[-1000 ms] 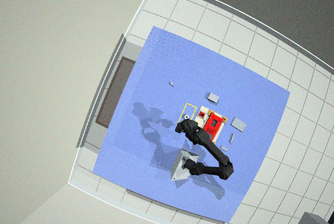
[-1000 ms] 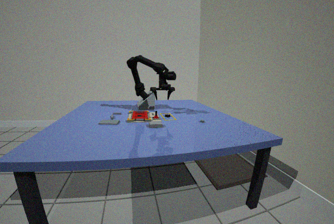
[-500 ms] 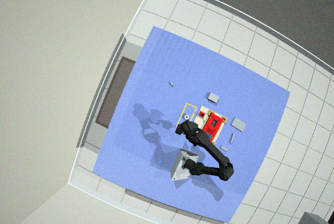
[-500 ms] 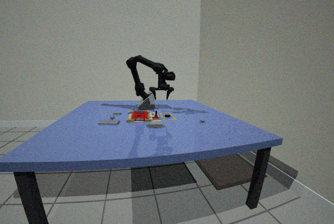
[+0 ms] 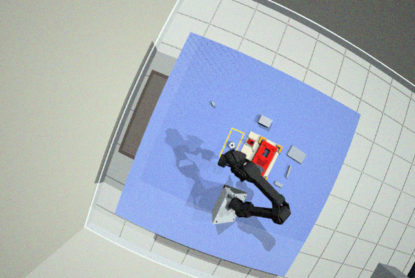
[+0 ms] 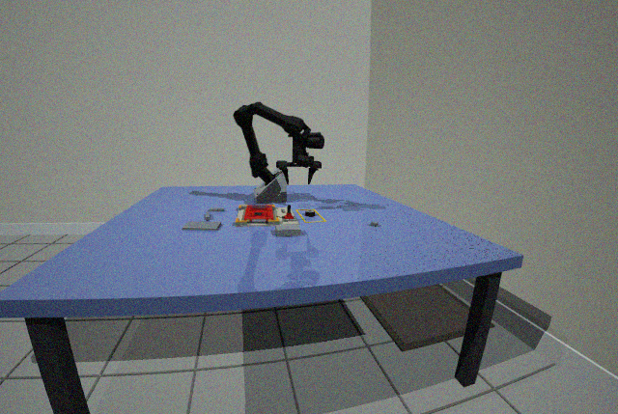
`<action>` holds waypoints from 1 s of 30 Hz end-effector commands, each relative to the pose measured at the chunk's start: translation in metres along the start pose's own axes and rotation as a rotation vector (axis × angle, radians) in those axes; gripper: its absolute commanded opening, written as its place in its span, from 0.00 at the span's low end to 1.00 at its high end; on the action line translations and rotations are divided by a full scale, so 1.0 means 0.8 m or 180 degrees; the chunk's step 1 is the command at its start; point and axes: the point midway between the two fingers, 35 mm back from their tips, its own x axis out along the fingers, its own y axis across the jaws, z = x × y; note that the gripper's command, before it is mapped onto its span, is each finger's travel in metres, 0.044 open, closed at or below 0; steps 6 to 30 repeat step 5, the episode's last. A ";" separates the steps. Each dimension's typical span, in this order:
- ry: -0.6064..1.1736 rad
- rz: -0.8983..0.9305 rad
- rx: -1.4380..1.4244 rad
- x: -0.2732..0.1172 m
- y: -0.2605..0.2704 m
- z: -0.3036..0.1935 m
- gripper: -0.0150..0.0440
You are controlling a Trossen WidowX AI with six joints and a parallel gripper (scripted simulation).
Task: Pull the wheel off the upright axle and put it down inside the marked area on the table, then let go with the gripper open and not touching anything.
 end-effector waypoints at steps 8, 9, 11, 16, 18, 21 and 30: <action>0.0017 0.0000 0.0007 0.000 0.000 -0.001 1.00; 0.0017 0.0000 0.0007 0.000 0.000 -0.001 1.00; 0.0017 0.0000 0.0007 0.000 0.000 -0.001 1.00; 0.0017 0.0000 0.0007 0.000 0.000 -0.001 1.00; 0.0017 0.0000 0.0007 0.000 0.000 -0.001 1.00; 0.0017 0.0000 0.0007 0.000 0.000 -0.001 1.00; 0.0017 0.0000 0.0007 0.000 0.000 -0.001 1.00</action>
